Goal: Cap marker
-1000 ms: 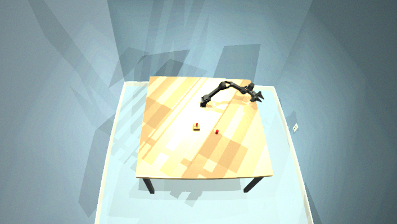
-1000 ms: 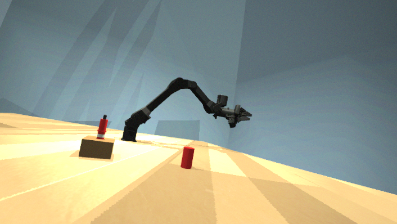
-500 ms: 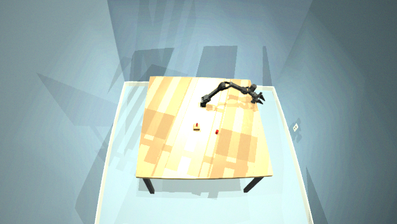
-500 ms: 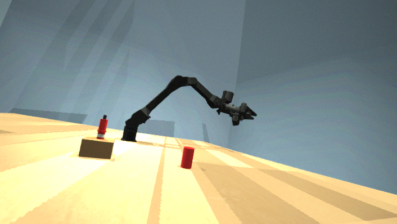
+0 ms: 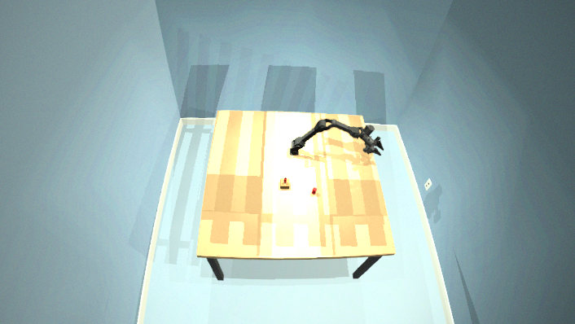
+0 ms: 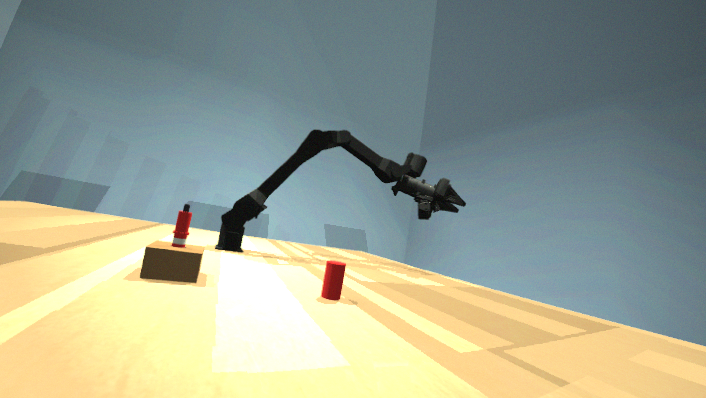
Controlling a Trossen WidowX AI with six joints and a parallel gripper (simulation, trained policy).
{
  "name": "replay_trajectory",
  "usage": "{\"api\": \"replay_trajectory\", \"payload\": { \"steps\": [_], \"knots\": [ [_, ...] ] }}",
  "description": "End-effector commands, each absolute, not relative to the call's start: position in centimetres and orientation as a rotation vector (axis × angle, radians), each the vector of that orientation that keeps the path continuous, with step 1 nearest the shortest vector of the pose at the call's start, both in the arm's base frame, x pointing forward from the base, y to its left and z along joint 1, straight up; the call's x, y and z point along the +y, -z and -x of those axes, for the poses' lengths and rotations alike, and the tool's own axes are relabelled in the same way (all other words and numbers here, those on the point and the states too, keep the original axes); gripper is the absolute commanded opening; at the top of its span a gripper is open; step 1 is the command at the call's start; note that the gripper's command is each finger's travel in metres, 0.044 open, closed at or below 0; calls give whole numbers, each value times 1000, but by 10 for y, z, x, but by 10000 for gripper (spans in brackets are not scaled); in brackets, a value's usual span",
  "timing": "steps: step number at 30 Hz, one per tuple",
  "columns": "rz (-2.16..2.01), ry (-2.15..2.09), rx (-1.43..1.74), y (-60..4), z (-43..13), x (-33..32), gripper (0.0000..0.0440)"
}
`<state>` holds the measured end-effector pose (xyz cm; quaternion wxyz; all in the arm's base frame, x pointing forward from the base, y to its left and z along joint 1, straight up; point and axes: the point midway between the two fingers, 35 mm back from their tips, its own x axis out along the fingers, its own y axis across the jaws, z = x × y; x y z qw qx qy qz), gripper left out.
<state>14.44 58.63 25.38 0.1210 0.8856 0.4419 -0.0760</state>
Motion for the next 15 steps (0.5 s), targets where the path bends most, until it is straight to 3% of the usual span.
{"api": "replay_trajectory", "payload": {
  "steps": [1, 15],
  "knots": [
    [-2574, 252, 1289, -258, -155, 582, 340],
    [-2491, 395, 1247, -255, -197, 558, 342]
  ]
}}
